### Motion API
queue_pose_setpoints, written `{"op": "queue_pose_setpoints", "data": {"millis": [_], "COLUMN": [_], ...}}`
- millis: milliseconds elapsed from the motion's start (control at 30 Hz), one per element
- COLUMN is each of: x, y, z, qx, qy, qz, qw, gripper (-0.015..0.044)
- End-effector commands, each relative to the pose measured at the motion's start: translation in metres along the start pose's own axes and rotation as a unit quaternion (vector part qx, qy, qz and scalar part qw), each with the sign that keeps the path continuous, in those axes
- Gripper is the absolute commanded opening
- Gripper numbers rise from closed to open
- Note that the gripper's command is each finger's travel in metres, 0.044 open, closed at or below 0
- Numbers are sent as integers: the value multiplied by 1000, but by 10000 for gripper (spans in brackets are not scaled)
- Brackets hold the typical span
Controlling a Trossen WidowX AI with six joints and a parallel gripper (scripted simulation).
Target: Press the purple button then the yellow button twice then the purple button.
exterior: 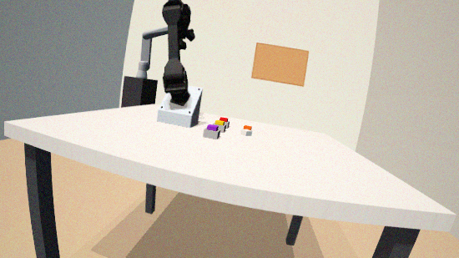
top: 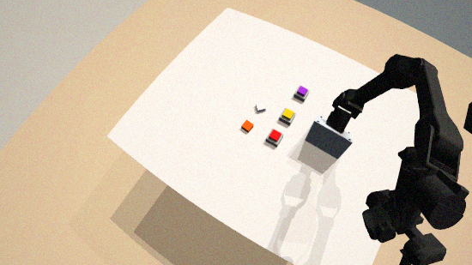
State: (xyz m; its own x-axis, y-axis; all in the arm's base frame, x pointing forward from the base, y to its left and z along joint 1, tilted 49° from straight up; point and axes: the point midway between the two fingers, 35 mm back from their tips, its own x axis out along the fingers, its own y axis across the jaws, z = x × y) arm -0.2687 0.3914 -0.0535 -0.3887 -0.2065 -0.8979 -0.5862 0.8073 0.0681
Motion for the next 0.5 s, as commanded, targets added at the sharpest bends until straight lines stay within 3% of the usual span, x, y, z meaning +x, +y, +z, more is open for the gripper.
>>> {"op": "queue_pose_setpoints", "data": {"millis": [0, 100, 467], "x": [-3, -44, -145], "y": [-1, -28, -142], "z": [3, 50, 143], "qx": [2, 28, 104], "qy": [-3, -49, -150], "qz": [0, -3, -48], "qw": [1000, 998, 982], "gripper": [400, 400, 400]}}
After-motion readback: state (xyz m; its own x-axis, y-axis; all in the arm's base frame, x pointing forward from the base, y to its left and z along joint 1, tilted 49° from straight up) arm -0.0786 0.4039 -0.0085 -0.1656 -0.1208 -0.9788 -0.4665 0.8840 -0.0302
